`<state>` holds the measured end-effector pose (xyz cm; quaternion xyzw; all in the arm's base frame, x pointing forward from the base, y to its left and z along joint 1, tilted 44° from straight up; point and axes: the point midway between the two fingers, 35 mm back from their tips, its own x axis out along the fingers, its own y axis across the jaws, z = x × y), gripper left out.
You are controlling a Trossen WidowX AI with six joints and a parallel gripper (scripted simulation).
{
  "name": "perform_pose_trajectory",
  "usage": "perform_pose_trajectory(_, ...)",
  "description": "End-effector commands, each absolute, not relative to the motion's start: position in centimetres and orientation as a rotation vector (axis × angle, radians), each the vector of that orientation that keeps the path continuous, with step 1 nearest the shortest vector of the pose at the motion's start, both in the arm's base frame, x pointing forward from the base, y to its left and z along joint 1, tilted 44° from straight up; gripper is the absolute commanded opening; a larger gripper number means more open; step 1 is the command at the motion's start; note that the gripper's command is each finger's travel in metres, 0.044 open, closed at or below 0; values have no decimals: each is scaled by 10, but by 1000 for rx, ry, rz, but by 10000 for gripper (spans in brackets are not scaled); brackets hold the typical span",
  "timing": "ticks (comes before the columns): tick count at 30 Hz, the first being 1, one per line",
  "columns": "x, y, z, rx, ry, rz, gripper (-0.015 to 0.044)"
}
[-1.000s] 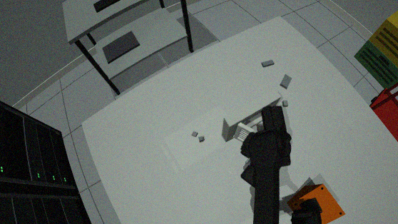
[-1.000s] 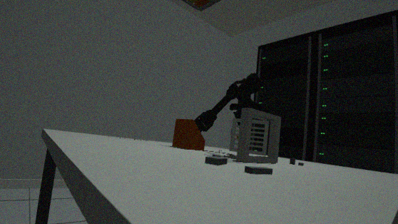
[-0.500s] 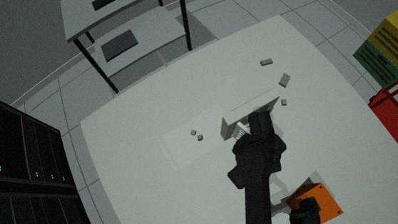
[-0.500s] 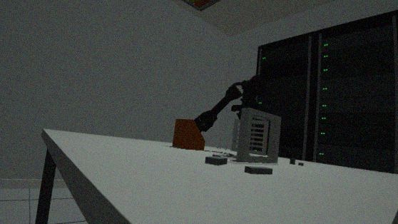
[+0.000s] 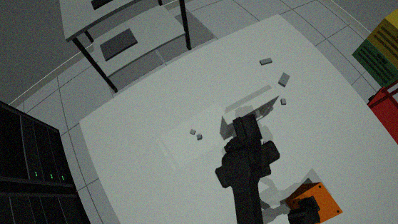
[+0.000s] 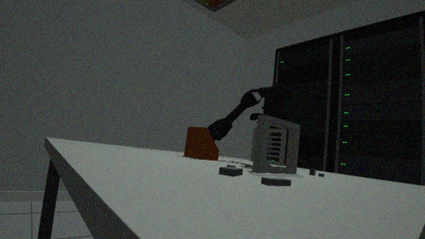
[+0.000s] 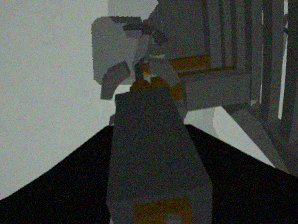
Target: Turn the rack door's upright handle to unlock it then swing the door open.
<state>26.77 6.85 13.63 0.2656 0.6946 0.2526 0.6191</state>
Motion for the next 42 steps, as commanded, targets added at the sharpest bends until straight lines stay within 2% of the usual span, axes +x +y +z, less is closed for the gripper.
perform_pose_trajectory(1, 270, 72, 141, 657, 1616, 533, 20)
perform_pose_trajectory(18, 272, 78, 146, 699, 1635, 490, 20)
perform_pose_trajectory(28, 272, 78, 146, 699, 1635, 490, 283)
perform_pose_trajectory(42, 275, 64, 162, 706, 1607, 473, 293)
